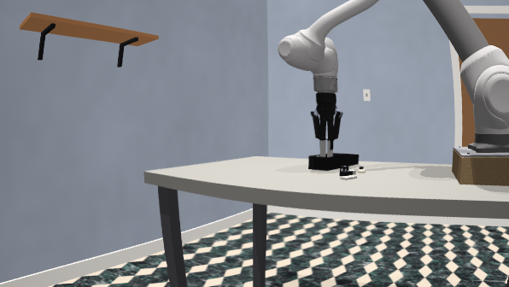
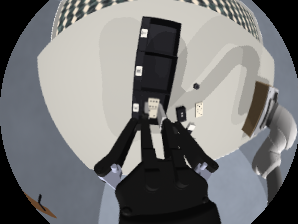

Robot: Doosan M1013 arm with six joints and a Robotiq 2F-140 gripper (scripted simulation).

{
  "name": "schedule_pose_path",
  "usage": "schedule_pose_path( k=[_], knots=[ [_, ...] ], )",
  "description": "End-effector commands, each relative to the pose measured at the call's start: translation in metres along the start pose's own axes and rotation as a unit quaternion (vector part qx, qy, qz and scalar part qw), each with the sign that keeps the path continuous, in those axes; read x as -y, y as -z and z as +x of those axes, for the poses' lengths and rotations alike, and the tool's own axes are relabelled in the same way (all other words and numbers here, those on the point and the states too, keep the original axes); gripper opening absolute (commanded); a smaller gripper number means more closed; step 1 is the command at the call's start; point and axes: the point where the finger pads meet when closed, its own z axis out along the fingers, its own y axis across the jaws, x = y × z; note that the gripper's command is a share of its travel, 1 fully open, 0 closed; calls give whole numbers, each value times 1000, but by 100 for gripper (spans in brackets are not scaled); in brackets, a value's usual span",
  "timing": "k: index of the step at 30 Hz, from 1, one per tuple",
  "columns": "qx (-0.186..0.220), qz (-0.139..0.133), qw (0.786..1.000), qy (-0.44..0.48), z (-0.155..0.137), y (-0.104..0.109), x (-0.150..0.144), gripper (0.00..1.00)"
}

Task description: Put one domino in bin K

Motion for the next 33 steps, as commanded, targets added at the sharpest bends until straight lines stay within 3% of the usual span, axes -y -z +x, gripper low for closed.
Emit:
schedule_pose_path(
  k=[1, 10, 22, 23, 33],
  knots=[
    [0, 0, 1000, 0, 0, -4, 0, 13],
    [0, 0, 1000, 0, 0, -18, 0, 13],
    [0, 0, 1000, 0, 0, -18, 0, 13],
    [0, 0, 1000, 0, 0, -18, 0, 19],
    [0, 0, 1000, 0, 0, -18, 0, 19]
  ],
)
